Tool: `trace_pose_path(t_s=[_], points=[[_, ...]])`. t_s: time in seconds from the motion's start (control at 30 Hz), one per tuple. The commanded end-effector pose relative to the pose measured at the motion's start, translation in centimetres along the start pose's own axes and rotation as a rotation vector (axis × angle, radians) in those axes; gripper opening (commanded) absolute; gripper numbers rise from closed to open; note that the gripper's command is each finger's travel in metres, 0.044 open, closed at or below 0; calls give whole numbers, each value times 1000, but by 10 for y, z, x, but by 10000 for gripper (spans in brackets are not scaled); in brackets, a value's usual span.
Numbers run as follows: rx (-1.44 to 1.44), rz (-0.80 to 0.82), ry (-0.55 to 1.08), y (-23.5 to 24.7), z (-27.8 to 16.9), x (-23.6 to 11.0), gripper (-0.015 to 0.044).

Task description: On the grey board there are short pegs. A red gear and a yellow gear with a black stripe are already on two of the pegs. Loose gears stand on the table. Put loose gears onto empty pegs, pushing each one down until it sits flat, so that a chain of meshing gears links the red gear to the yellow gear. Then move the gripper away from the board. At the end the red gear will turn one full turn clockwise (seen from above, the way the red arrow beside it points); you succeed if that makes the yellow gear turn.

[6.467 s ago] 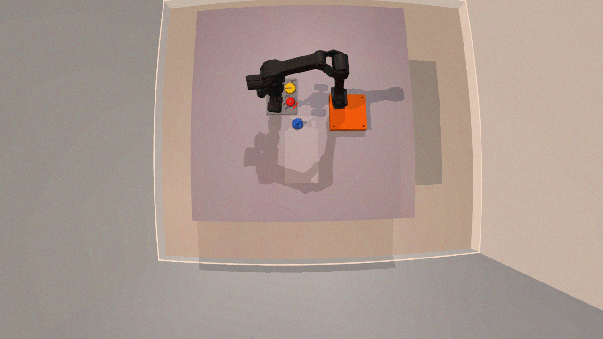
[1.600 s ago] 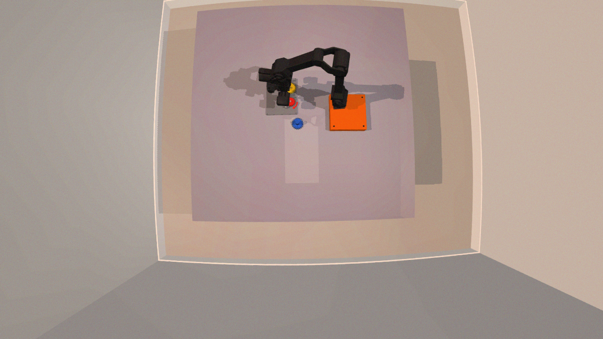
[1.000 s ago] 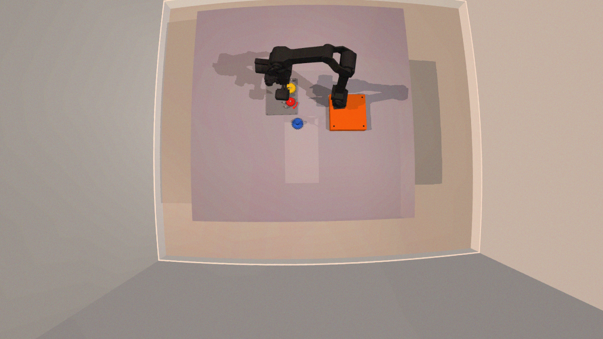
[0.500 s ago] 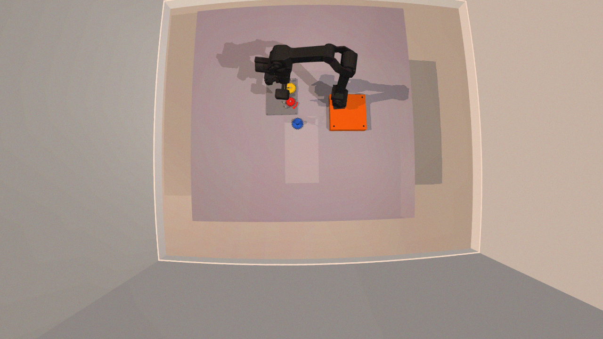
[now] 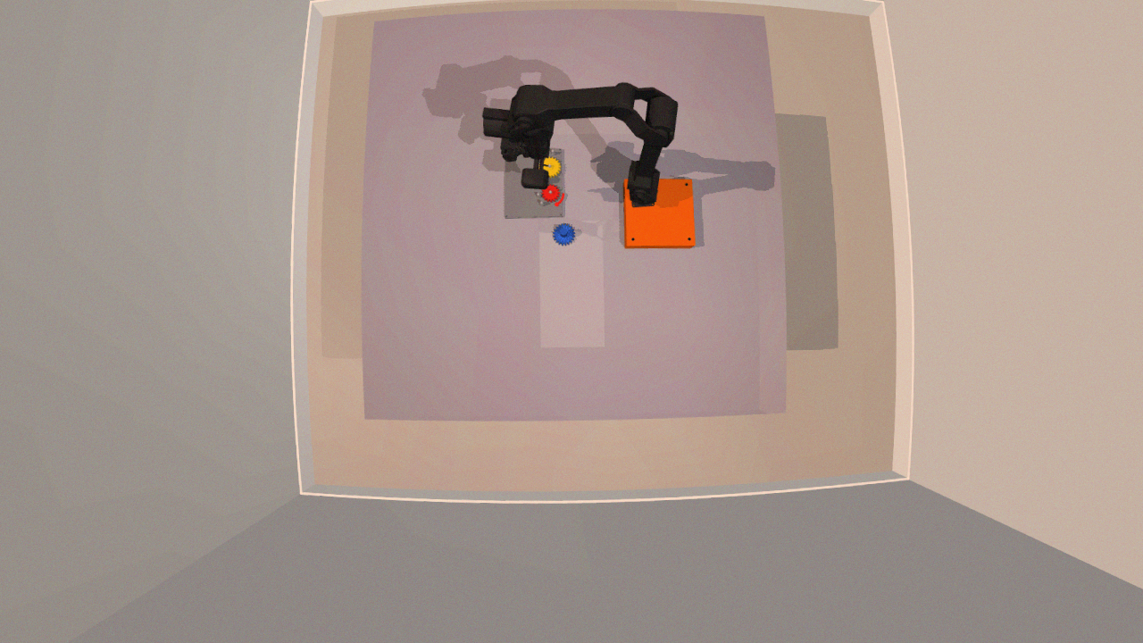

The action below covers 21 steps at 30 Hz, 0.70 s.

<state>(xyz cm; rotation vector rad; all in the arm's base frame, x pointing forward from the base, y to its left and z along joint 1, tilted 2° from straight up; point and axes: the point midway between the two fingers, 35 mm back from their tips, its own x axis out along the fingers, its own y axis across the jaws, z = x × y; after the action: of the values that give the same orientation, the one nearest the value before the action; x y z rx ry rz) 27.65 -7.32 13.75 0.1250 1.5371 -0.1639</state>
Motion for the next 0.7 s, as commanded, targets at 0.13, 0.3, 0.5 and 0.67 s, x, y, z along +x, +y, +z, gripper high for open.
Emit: trace_pose_path(t_s=[0.13,0.3,0.5,0.67], points=[[3,0,-5,0,1,-2,440],[3,0,-5,0,1,-2,440],[3,0,-5,0,1,-2,440],[0,10,-2,30,3,-5,440]])
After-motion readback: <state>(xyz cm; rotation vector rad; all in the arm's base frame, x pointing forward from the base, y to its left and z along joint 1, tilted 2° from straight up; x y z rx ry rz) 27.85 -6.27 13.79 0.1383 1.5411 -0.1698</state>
